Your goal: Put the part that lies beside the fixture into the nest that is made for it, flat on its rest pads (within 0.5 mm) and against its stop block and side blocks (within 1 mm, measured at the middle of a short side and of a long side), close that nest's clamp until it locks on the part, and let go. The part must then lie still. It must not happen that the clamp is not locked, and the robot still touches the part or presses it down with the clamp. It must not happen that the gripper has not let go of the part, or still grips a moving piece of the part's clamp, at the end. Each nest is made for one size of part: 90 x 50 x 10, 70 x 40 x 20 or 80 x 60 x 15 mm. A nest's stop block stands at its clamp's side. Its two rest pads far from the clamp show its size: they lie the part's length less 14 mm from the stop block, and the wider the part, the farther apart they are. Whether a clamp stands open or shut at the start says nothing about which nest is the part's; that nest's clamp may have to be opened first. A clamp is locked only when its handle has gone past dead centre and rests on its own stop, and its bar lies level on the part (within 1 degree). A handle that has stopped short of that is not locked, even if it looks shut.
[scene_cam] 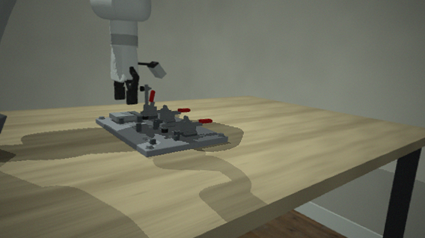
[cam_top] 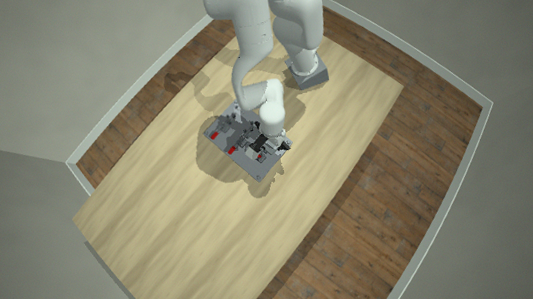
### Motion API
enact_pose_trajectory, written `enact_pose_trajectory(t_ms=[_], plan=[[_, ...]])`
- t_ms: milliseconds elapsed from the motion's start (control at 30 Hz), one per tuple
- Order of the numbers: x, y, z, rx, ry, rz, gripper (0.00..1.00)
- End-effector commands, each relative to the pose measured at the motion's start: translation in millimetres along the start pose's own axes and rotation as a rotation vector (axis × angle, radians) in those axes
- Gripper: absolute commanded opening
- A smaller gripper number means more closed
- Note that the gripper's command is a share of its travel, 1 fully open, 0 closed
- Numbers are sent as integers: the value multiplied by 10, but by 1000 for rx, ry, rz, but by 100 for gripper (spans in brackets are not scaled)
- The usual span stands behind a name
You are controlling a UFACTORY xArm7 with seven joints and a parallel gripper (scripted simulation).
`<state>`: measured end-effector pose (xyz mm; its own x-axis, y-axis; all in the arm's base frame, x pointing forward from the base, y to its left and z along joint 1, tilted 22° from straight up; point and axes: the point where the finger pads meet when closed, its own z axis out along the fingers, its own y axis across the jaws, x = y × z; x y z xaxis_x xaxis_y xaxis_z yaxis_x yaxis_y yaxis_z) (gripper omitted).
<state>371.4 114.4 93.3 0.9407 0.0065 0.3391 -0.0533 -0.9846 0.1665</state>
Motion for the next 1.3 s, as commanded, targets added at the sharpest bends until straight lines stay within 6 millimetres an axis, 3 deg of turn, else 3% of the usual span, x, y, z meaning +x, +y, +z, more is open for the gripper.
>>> enact_pose_trajectory(t_ms=[0,700,733,933,1167,1267], plan=[[12,4,-187,3,-7,-1,100],[12,4,-218,3,-7,-2,100],[12,4,-219,3,-7,-2,47],[13,4,-357,3,-7,-1,47],[17,6,-931,3,-7,-1,47],[17,6,-1013,3,-7,-1,47]])
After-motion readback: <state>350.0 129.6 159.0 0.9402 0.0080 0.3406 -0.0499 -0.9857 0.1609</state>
